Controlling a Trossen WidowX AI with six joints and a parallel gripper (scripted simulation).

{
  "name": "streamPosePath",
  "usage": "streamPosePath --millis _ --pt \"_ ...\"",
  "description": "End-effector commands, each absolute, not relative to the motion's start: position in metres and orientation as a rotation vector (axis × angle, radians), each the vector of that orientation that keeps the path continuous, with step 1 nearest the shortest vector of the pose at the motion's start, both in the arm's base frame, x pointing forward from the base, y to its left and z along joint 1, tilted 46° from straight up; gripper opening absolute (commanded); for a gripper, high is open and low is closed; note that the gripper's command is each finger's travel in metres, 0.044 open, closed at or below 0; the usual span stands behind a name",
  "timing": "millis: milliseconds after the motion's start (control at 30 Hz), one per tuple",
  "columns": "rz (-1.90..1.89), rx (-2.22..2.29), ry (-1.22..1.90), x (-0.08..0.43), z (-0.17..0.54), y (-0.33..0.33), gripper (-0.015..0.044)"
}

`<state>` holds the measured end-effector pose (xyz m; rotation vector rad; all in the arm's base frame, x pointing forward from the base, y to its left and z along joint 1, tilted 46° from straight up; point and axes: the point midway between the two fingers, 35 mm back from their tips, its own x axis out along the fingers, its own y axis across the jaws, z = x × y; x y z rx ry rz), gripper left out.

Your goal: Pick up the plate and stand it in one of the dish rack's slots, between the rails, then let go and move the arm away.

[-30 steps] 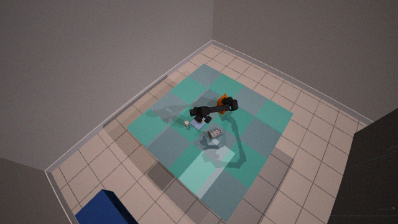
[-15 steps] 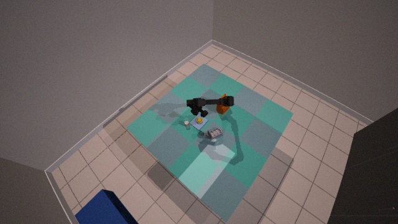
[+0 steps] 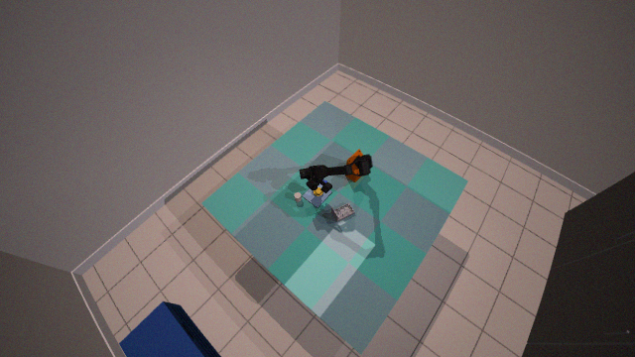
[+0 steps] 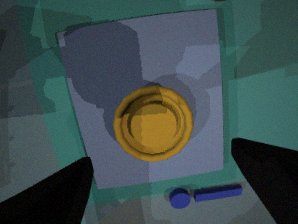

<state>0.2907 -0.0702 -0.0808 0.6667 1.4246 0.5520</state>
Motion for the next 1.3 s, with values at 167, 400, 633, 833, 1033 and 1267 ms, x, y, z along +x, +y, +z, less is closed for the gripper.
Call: streamPosePath --millis 167,400,633,833,1033,1267 --pt "0.552 0.674 1.423 0.292 -0.091 -0.058 0.04" --pt "0.552 0.675 1.423 0.294 -0.099 -0.05 0.04" --pt "0.553 0.675 1.423 0.295 -0.107 -0.042 0.04" --pt "0.554 0.676 1.422 0.296 -0.113 -0.035 0.04" --pt "0.555 0.677 1.422 0.297 -0.119 -0.029 0.04" --pt "0.555 0.677 1.422 0.297 -0.119 -0.029 0.036"
